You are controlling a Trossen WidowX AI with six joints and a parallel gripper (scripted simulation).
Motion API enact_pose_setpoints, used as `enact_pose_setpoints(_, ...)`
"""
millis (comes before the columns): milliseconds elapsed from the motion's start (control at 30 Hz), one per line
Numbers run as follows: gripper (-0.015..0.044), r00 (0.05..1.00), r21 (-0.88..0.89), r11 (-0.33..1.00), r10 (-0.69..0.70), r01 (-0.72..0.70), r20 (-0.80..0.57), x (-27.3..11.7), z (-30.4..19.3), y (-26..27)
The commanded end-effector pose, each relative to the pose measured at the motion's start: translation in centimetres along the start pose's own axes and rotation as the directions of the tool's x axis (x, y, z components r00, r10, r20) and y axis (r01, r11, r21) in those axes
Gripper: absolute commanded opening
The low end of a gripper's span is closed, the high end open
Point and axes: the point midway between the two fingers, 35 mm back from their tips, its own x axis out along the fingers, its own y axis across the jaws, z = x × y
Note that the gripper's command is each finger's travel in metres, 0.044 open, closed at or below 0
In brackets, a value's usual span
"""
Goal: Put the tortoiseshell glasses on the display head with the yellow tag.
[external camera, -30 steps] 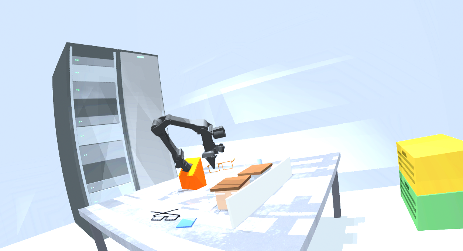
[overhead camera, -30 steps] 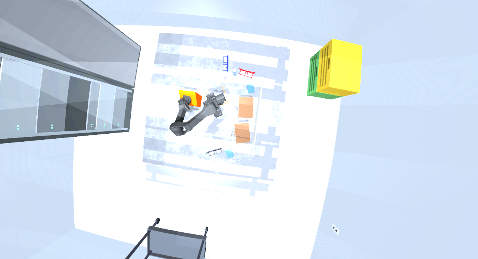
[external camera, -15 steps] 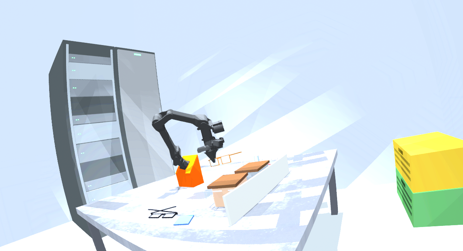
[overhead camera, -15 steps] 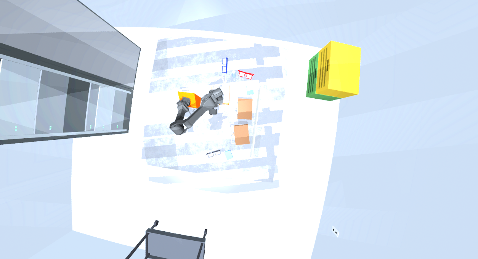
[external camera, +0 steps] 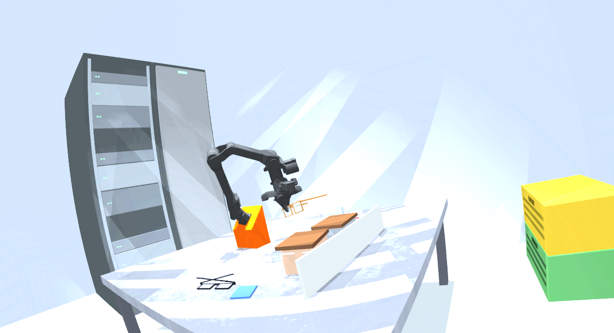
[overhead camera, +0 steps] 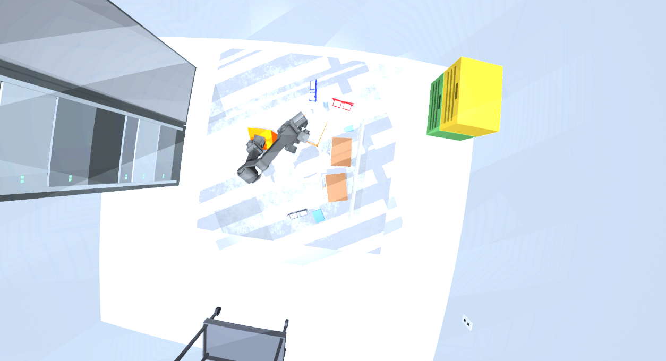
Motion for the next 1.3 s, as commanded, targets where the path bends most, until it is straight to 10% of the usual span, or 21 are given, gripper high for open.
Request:
enact_pose_setpoints(0,0.0000,1.000,0.123,0.992,-0.001,-0.003,0.030,-0.4,-0.3,0.9)
enact_pose_setpoints(1267,0.0000,0.962,0.875,0.406,0.035,-0.263,0.272,-3.6,-4.8,7.2)
